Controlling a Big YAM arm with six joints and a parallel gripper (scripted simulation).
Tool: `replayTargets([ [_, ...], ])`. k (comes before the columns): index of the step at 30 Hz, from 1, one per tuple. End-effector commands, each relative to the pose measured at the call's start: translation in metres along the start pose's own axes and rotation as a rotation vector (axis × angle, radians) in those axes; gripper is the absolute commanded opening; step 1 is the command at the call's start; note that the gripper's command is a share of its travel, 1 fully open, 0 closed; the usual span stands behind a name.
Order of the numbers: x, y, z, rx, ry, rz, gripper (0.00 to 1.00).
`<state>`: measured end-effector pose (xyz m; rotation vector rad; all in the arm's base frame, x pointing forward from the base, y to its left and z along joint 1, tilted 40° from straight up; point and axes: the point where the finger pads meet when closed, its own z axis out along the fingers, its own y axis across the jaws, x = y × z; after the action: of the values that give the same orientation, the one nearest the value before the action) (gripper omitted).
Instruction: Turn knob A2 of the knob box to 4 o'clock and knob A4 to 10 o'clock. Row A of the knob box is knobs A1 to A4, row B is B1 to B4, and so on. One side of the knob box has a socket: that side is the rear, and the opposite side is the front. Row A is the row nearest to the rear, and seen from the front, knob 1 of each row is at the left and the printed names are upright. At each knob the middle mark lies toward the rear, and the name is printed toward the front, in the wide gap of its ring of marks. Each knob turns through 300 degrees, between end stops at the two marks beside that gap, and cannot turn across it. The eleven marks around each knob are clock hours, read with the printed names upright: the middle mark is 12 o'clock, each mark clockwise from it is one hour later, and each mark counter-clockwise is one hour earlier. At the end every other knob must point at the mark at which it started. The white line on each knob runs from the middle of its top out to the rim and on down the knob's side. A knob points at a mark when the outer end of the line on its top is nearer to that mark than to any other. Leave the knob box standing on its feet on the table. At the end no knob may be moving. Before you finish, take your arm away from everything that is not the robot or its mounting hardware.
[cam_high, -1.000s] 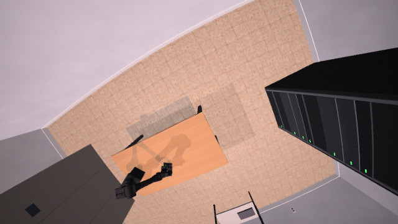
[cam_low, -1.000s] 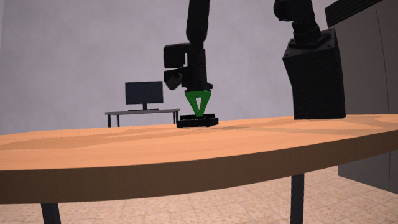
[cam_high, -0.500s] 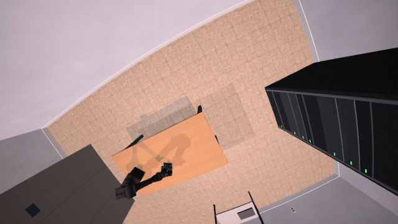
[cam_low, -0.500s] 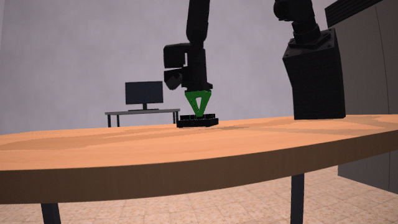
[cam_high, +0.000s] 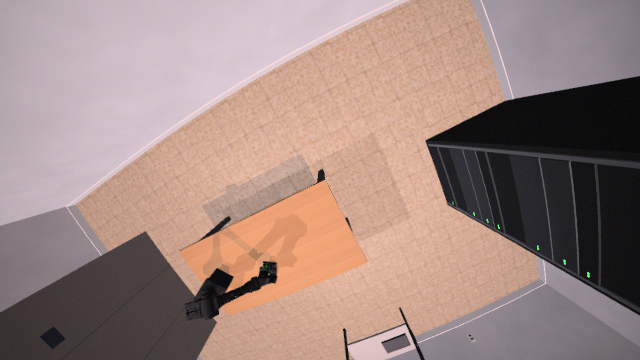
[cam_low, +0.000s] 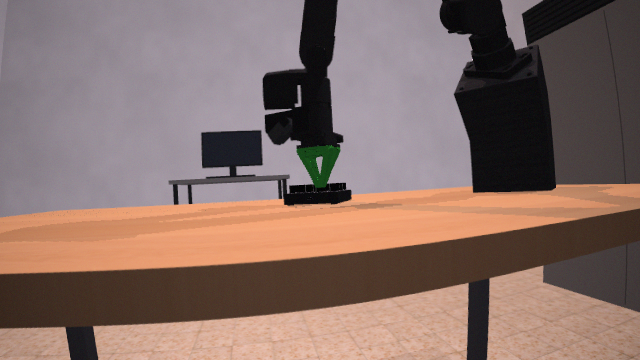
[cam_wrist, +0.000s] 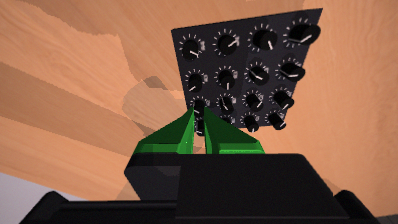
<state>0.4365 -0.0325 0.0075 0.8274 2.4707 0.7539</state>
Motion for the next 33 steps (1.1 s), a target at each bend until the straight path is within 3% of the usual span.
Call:
replayTargets([
  [1, -0.0043, 0.0026, 0.0034, -0.003, -0.006, 0.057, 0.08],
  [23, -0.0028, -0.0001, 0.0032, 0.001, -0.006, 0.418, 0.08],
  [33, -0.0019, -0.0013, 0.0031, 0.003, -0.005, 0.683, 0.08],
])
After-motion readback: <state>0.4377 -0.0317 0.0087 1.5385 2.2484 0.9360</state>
